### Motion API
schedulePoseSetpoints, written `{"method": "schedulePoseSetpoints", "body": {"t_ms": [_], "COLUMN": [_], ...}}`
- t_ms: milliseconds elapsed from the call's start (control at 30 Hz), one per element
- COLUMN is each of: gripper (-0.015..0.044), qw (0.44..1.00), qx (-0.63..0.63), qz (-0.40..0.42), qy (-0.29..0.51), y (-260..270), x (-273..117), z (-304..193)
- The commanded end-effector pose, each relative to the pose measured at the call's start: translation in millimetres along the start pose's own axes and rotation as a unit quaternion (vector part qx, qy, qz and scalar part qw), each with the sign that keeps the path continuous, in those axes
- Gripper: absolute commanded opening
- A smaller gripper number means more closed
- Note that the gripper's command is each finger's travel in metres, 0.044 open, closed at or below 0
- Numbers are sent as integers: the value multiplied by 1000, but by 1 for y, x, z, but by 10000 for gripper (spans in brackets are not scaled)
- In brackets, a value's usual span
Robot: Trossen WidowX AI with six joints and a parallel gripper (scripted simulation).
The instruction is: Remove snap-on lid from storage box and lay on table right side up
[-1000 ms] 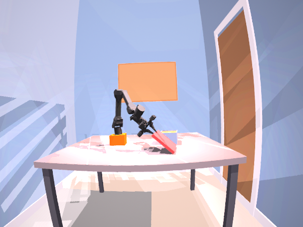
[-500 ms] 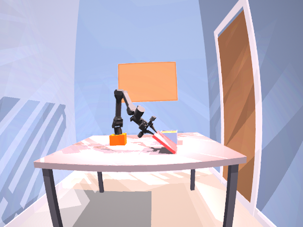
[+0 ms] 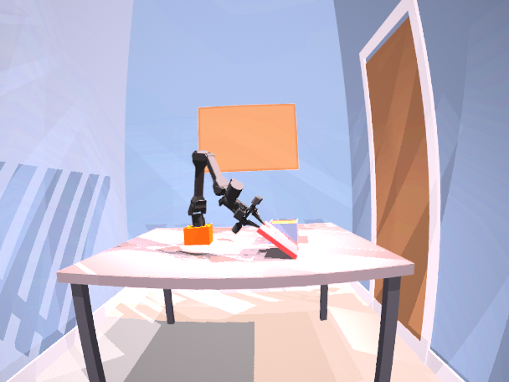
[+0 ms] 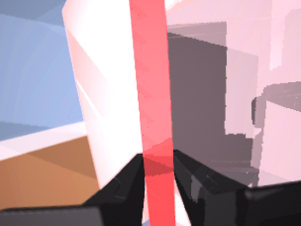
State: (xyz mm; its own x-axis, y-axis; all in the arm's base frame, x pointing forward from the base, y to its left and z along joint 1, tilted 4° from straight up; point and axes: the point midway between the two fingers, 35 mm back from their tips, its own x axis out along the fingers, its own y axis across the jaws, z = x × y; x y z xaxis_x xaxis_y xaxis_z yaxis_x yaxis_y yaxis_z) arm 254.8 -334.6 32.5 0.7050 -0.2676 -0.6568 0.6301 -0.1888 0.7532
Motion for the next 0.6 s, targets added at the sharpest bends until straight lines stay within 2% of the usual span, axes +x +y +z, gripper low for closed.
{"method": "schedulePoseSetpoints", "body": {"t_ms": [0, 567], "gripper": [0, 0], "qw": [1000, 1000], "qx": [5, 5], "qz": [-13, -13], "qy": [7, 7], "y": [-14, -25], "x": [8, 16], "z": [-3, -4]}}
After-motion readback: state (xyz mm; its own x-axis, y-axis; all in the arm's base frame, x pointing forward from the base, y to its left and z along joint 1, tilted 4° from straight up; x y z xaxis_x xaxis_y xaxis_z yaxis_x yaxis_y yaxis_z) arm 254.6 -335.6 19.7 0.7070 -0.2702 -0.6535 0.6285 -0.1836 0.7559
